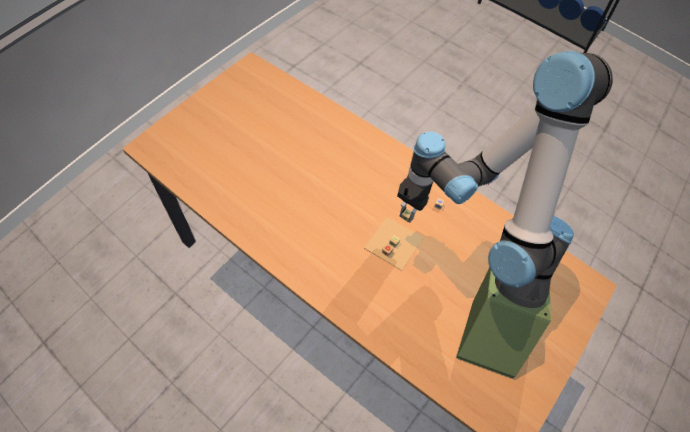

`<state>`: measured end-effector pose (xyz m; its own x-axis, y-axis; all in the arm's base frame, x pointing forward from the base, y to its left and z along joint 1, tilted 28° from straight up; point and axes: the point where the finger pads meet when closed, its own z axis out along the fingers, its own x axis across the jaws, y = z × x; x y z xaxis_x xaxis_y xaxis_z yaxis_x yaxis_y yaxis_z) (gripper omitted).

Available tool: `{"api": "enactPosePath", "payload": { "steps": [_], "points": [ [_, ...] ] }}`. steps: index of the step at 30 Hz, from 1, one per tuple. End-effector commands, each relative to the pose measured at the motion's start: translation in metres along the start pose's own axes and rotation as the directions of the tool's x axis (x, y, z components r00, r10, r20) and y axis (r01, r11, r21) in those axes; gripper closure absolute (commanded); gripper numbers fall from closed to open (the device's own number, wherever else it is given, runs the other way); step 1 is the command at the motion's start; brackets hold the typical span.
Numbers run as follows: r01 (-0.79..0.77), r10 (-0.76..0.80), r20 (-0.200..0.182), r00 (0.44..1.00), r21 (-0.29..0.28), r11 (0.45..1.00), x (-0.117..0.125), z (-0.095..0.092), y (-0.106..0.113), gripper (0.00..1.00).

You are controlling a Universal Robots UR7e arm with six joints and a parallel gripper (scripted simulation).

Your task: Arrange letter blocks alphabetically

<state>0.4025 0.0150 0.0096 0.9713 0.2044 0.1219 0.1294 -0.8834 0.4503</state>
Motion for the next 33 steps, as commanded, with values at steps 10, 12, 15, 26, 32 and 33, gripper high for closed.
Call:
{"api": "enactPosePath", "payload": {
  "steps": [10,12,15,26,32,33],
  "points": [
    [0.001,-0.001,0.009,1.0,0.005,1.0,-0.002,0.019,-0.001,0.51],
    [0.001,-0.001,0.009,1.0,0.005,1.0,-0.002,0.025,-0.002,0.51],
    [0.001,-0.001,0.009,1.0,0.005,1.0,-0.002,0.036,-0.002,0.51],
    [-0.001,0.001,0.004,1.0,0.003,1.0,0.001,0.07,-0.001,0.51],
    [-0.002,0.001,0.003,1.0,0.003,1.0,0.002,0.087,-0.001,0.51],
    [-0.002,0.001,0.003,1.0,0.003,1.0,0.002,0.089,-0.002,0.51]
  ]
}}
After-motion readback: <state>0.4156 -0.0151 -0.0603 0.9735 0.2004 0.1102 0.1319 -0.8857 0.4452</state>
